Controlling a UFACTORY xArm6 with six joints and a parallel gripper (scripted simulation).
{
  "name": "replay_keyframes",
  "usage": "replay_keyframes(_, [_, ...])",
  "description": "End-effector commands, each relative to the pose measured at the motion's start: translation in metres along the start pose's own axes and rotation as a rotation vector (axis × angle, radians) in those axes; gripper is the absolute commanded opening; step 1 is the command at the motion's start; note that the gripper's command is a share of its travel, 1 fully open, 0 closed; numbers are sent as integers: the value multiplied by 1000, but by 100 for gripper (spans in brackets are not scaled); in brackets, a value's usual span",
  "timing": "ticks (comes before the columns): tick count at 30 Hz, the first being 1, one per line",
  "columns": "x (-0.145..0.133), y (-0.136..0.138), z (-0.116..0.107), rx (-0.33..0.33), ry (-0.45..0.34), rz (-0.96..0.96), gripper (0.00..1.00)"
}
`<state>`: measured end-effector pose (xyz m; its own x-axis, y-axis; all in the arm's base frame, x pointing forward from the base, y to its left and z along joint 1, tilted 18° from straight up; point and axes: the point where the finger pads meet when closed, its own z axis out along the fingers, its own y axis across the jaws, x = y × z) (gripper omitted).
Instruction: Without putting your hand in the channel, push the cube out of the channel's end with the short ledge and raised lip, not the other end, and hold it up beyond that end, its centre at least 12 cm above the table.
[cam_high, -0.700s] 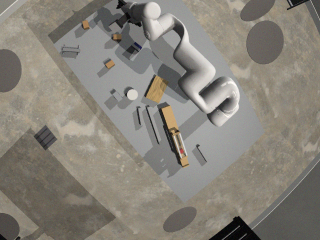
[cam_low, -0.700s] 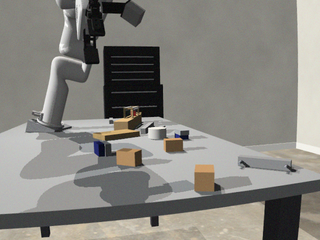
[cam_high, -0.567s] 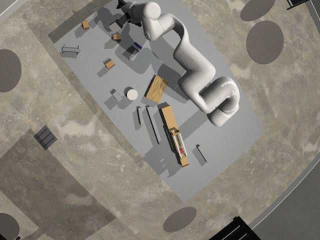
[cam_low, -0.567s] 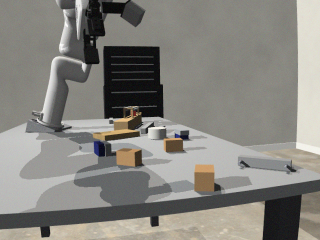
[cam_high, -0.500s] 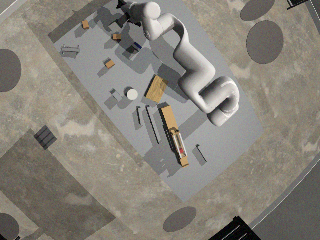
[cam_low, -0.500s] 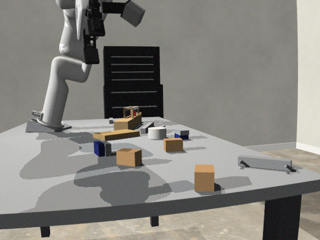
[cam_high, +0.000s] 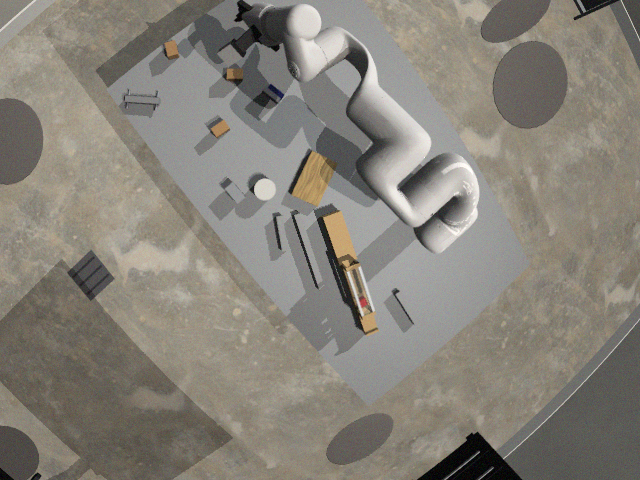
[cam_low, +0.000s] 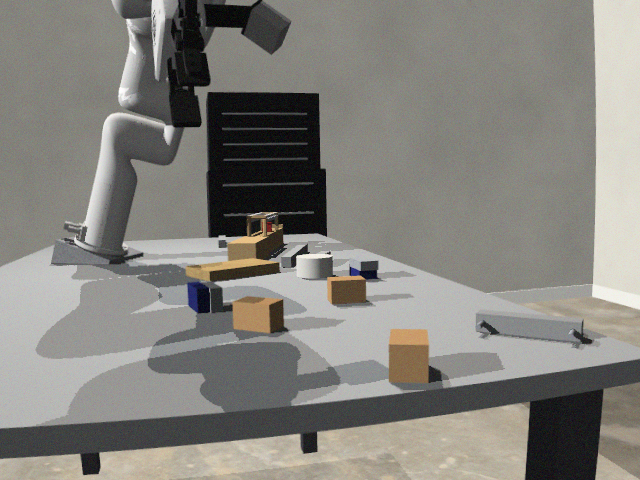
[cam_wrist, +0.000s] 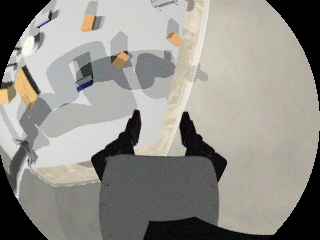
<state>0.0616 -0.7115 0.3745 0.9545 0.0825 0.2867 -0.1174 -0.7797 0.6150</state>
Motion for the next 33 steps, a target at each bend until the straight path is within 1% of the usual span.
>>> replay_keyframes(1, [11, -2, 0, 4, 7, -27, 0])
replay_keyframes(4, [40, -16, 6, 30, 25, -106, 0])
replay_keyframes(7, [92, -44, 15, 77, 61, -255, 0])
replay_keyframes(10, [129, -71, 16, 131, 112, -454, 0])
replay_keyframes(11, [142, -78, 18, 138, 119, -480, 0])
replay_keyframes(13, [142, -78, 18, 138, 119, -480, 0])
replay_keyframes(14, [177, -103, 19, 160, 144, -573, 0])
replay_keyframes(15, [186, -112, 18, 182, 171, -674, 0])
replay_keyframes(17, [201, -123, 18, 182, 171, -674, 0])
replay_keyframes(18, [211, -135, 17, 204, 202, -783, 0])
replay_keyframes(20, [236, -153, 16, 204, 202, -783, 0])
replay_keyframes(21, [246, -166, 14, 225, 235, -899, 0])
replay_keyframes(23, [269, -184, 12, 225, 235, -899, 0])
replay_keyframes(24, [277, -197, 8, 244, 271, -1023, 0])
replay_keyframes(26, [299, -217, 6, 244, 271, -1023, 0])
replay_keyframes(27, [306, -231, 1, 261, 309, -1153, 0])
replay_keyframes(28, [316, -241, -1, 261, 309, -1153, 0])
replay_keyframes(30, [316, -241, -1, 261, 309, -1153, 0])
replay_keyframes(31, [341, -275, -10, 275, 351, -1290, 0])
replay_keyframes(33, [353, -289, -13, 275, 351, -1290, 0])
